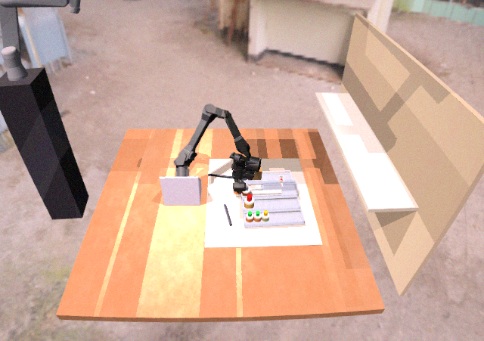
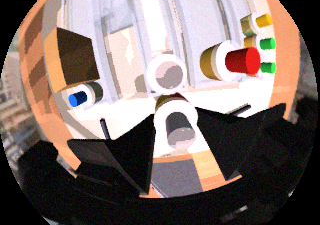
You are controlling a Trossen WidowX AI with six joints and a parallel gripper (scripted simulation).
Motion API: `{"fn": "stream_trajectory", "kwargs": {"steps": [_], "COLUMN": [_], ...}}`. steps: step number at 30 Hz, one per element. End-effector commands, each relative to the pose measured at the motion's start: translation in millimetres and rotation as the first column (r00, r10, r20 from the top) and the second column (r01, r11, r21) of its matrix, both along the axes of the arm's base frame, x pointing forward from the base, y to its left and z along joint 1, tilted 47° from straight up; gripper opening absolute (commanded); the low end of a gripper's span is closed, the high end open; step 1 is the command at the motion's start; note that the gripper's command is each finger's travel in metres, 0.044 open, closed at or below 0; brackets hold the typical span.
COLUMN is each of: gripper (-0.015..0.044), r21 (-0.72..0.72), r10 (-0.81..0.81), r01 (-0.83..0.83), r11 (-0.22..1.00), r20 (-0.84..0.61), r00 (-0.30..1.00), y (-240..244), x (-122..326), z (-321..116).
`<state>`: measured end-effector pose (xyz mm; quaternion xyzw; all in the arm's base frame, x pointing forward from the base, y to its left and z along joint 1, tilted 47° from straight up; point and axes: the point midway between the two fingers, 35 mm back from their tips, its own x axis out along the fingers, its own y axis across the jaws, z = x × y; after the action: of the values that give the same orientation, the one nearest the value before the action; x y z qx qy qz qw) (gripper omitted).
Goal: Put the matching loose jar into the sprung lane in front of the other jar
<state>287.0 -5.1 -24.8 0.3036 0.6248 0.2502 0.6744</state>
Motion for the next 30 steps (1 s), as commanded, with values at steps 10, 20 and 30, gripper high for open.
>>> {"fn": "stream_trajectory", "kwargs": {"steps": [10, 20, 30], "gripper": [0.0000, 0.0000, 0.0000], "r21": [-0.002, -0.002, -0.002], "r10": [-0.004, -0.004, -0.004], "r01": [0.004, 0.004, 0.004], "r11": [1.000, 1.000, 1.000], "r20": [0.017, 0.018, 0.018], "r00": [1.000, 1.000, 1.000], "y": [-1.7, -2.1, -2.4], "x": [9.7, 13.2, 16.7], "z": [1.6, 1.9, 2.2]}}
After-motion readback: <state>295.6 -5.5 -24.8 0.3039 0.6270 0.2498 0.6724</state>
